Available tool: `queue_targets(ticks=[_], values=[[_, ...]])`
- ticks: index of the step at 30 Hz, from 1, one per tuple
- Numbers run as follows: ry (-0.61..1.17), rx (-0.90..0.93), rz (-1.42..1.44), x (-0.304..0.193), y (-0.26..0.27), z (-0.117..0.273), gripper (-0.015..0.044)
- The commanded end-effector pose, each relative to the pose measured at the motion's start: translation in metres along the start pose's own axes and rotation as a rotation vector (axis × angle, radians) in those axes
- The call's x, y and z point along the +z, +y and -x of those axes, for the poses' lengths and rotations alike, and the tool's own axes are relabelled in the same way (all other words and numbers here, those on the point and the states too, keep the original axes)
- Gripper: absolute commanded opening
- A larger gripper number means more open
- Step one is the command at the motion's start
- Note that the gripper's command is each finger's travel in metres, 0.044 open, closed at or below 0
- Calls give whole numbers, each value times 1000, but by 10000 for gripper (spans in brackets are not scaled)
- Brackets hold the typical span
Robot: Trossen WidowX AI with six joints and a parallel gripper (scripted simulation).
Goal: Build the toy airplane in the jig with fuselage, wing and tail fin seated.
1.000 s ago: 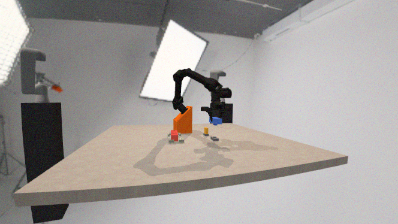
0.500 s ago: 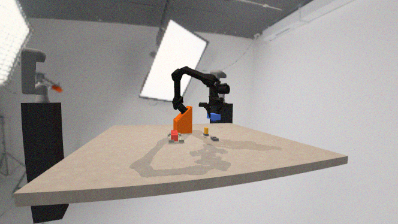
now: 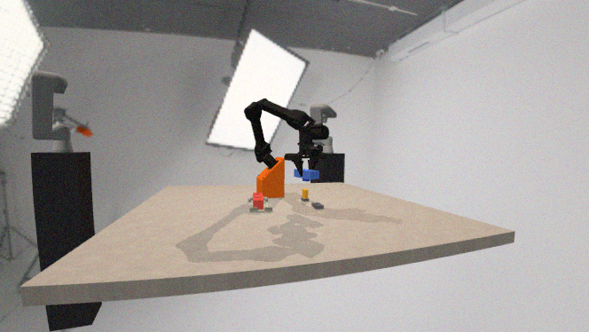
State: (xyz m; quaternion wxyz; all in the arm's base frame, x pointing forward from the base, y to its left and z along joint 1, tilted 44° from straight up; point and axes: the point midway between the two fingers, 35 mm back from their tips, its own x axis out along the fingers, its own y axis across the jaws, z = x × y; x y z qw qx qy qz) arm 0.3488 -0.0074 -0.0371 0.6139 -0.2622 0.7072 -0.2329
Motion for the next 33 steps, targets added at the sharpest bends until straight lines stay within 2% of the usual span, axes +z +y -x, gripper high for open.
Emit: queue_targets(ticks=[1,33], values=[[-5,-1,71,-3,-14,-1,0],[-8,-4,643,-45,-110,-17,0]])
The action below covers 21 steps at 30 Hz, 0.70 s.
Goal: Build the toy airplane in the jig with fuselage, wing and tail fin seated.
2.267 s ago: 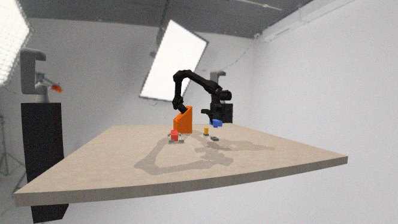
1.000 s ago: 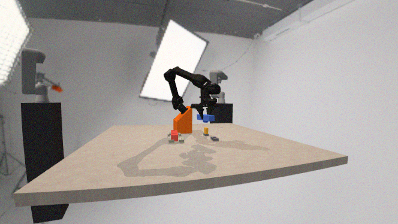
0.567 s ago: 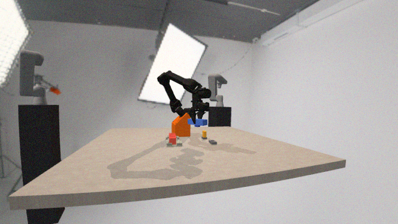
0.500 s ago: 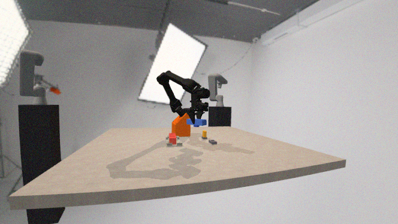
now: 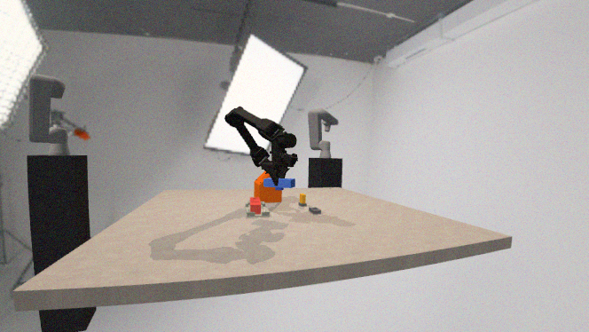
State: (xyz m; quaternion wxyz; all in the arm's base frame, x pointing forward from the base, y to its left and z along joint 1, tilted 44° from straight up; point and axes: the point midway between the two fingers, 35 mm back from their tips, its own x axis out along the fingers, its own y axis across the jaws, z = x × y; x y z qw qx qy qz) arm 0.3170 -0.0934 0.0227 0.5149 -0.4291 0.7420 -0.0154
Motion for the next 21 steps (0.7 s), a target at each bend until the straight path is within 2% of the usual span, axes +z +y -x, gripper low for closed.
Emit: queue_targets(ticks=[1,21], values=[[3,-7,72,-13,-6,-2,0],[27,-15,428,-74,-22,-13,0]])
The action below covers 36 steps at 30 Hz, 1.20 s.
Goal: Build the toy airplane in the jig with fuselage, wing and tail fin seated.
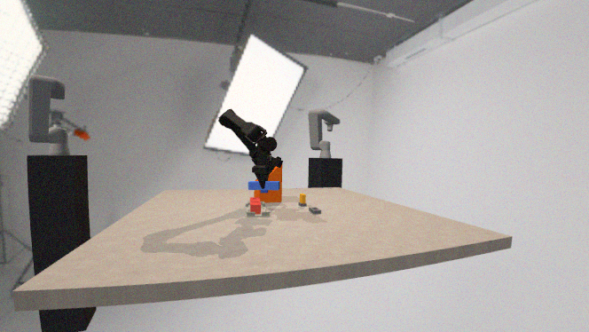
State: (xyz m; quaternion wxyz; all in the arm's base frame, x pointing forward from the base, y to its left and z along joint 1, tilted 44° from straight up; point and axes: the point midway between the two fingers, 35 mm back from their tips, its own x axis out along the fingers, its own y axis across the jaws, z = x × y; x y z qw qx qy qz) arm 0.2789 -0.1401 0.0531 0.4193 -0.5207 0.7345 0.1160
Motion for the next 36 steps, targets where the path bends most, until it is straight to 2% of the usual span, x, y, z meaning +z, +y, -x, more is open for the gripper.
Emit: queue_targets(ticks=[1,12,19,20,36], values=[[10,-4,72,-13,3,-2,0],[28,-2,240,-41,11,-8,0],[28,-2,240,-41,11,-8,184],[28,-2,240,-41,11,-8,195],[28,-2,240,-42,10,-9,195]])
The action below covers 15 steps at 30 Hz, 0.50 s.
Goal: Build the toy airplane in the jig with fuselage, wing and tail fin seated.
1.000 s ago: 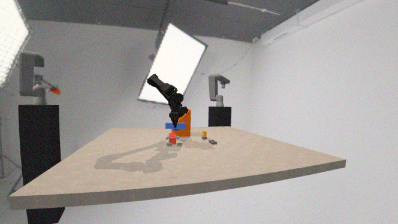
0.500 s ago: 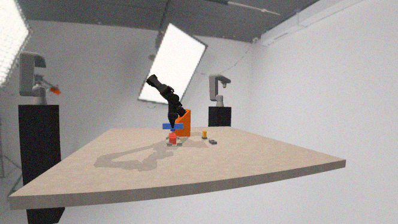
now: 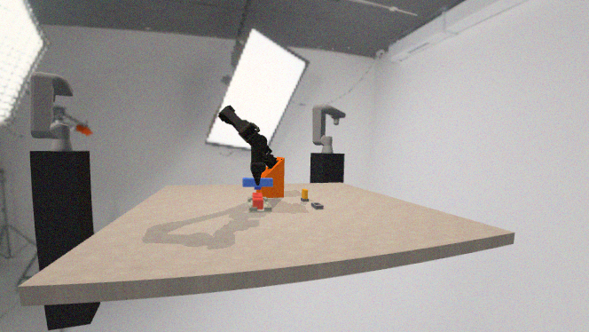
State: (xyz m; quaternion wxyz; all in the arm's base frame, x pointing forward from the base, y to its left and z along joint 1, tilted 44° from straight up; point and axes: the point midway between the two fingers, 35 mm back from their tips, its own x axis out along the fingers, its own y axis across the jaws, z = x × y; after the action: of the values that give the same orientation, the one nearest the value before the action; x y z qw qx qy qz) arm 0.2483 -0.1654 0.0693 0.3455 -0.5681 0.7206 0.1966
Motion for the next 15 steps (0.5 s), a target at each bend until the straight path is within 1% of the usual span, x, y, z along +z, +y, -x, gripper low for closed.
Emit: queue_targets(ticks=[1,15], values=[[5,-2,1,-1,-1,-2,195],[5,-2,1,-1,-1,-25,195]])
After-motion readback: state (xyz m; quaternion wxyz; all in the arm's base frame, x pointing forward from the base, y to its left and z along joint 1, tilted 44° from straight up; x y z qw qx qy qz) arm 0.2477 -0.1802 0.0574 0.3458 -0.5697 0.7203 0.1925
